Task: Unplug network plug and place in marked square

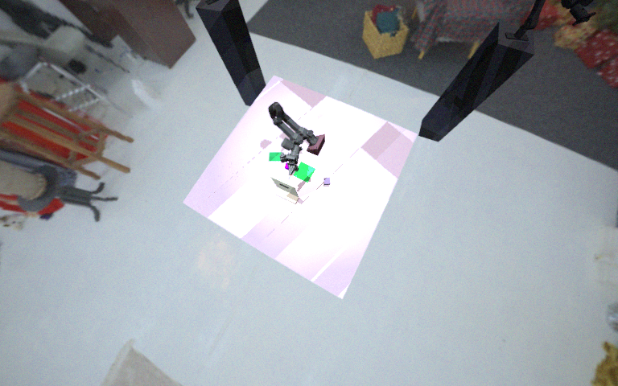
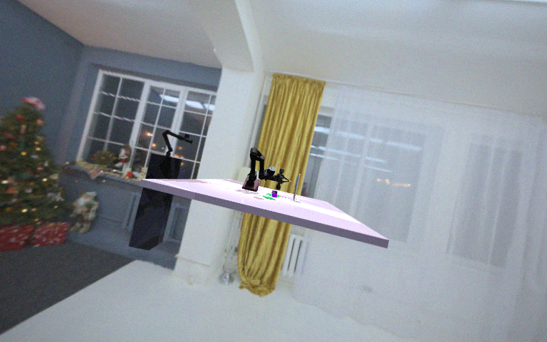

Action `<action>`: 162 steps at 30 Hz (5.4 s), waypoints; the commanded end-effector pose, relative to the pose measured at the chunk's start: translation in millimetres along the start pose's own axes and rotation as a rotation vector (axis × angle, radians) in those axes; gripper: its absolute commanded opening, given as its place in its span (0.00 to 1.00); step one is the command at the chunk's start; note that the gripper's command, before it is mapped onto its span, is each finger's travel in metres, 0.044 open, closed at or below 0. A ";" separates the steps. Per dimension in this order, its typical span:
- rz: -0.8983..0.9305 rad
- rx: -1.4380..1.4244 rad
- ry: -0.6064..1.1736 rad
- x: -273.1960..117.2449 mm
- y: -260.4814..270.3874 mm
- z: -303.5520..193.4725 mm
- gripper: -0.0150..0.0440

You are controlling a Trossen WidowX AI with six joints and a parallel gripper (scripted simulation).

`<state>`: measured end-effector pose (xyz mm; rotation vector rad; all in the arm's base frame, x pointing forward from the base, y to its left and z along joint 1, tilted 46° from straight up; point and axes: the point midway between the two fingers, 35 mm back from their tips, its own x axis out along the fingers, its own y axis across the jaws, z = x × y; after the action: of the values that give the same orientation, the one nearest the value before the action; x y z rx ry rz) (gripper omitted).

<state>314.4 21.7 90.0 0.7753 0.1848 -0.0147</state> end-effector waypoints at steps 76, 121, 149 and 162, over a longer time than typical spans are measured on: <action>-0.387 0.018 0.181 -26.8 8.4 -50.1 0.25; -0.958 -0.128 0.270 -77.2 -61.0 -60.6 0.25; -0.958 -0.129 0.269 -77.4 -98.8 -60.5 0.25; -0.957 -0.131 0.266 -79.0 -109.5 -59.7 0.25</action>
<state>220.8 -18.0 -11.4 0.5003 0.7805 -0.8015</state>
